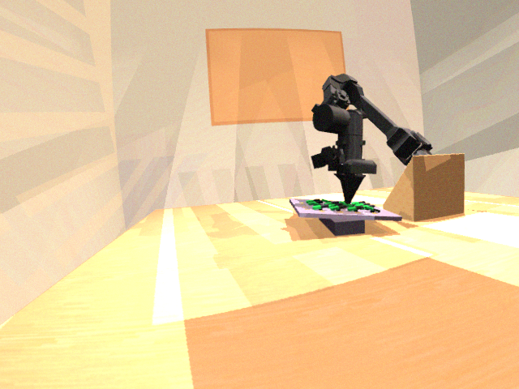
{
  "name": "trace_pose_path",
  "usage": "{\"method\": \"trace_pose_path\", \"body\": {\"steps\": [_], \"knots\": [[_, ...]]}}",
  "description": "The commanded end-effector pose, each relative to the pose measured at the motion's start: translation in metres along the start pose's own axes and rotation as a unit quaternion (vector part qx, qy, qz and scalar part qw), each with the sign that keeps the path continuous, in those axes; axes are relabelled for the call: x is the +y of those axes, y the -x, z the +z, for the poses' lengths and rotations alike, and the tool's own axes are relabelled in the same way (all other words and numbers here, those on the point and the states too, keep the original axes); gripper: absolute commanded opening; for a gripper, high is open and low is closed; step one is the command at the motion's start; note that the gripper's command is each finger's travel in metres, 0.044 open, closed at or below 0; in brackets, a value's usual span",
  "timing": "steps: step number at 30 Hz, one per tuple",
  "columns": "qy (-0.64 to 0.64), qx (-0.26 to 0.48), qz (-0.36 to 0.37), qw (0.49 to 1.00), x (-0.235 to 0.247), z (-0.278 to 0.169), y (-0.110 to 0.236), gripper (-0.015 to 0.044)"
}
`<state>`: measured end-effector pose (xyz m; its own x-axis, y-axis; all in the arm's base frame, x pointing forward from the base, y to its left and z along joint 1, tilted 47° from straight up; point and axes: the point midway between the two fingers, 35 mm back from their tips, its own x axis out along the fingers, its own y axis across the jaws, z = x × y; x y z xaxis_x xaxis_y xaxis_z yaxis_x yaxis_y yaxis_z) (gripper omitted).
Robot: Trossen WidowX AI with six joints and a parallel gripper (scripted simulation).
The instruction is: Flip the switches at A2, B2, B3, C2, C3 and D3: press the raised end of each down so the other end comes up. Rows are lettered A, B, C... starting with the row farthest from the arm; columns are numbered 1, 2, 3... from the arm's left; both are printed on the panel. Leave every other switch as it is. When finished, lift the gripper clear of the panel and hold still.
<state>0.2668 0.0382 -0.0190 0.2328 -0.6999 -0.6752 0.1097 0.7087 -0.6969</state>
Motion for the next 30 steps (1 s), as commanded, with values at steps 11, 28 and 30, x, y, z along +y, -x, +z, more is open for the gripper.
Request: {"method": "trace_pose_path", "body": {"steps": [11,28,30], "knots": [[0.002,-0.001,-0.001,1.0,0.0,0.0,-0.002,0.0],[0.001,-0.005,0.001,1.0,0.002,0.0,0.02,0.0],[0.002,-0.011,0.001,1.0,0.001,-0.002,0.05,0.0]]}}
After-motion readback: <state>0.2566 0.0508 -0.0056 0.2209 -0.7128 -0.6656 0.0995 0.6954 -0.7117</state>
